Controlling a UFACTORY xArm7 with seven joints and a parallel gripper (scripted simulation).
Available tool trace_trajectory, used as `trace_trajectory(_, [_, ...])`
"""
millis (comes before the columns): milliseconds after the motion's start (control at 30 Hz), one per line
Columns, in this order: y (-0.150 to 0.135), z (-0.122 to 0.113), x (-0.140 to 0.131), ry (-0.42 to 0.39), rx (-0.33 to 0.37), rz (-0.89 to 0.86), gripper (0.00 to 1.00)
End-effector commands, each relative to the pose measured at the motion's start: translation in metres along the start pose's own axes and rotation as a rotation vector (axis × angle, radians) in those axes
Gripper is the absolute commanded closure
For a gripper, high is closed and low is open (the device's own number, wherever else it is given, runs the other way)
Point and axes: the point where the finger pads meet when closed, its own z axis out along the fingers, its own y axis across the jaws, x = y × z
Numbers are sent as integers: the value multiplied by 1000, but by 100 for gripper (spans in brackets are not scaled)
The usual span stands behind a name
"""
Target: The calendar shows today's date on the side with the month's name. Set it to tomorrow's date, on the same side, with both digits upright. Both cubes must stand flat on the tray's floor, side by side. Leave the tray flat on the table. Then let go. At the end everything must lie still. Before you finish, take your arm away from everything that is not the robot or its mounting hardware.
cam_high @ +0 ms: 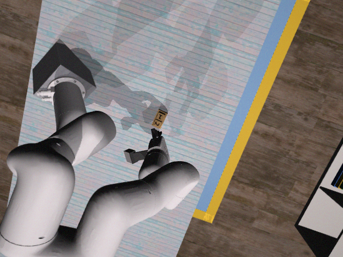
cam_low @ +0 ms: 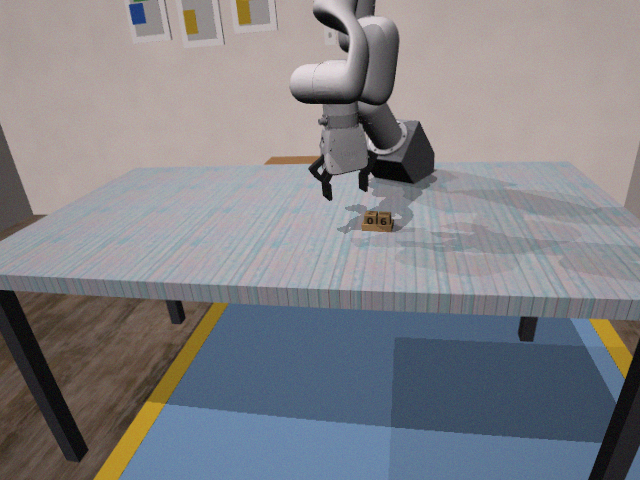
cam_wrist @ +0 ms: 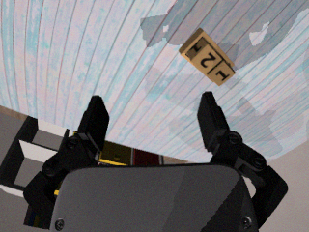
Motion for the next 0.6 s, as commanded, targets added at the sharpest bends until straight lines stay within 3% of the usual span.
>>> trace_trajectory(0, [15, 0, -1, -3, -1, -143, 0])
trace_trajectory(333, [49, 0, 4, -4, 13, -549, 0])
trace_trajectory(433, [50, 0, 4, -4, 14, -570, 0])
trace_trajectory(467, [58, -1, 6, -5, 22, -690, 0])
trace_trajectory(567, [64, -1, 7, -6, 29, -772, 0])
